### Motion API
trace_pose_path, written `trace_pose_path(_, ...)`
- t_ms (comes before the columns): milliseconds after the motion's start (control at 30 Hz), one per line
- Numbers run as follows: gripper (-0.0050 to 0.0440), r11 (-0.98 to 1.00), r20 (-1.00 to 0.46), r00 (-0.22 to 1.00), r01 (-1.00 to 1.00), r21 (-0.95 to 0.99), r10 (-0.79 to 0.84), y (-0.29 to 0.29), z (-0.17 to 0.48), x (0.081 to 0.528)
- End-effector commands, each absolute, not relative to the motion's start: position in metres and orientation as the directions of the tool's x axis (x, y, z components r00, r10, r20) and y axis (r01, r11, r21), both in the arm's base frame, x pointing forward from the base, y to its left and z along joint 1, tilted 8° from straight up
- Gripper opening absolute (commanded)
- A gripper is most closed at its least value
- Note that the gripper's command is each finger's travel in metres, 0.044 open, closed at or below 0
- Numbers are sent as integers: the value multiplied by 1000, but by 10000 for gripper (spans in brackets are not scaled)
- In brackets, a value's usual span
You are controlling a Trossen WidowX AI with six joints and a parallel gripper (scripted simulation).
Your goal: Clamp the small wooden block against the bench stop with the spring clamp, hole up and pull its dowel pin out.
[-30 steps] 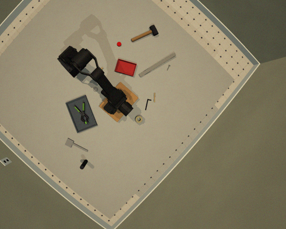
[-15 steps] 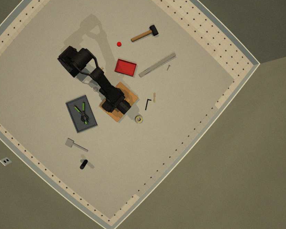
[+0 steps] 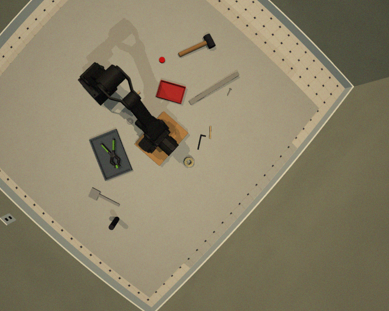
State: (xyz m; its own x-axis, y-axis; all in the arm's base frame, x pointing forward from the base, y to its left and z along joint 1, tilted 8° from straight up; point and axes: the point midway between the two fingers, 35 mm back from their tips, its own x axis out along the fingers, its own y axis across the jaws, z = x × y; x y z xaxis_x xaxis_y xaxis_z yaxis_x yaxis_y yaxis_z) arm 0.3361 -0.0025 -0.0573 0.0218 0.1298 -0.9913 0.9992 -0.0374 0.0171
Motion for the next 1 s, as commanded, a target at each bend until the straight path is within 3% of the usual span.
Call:
trace_pose_path(0,0,-37,-991,17,999,12,131,-2,-59,339)
trace_pose_path(967,0,-37,-991,18,999,13,131,-20,-11,336)
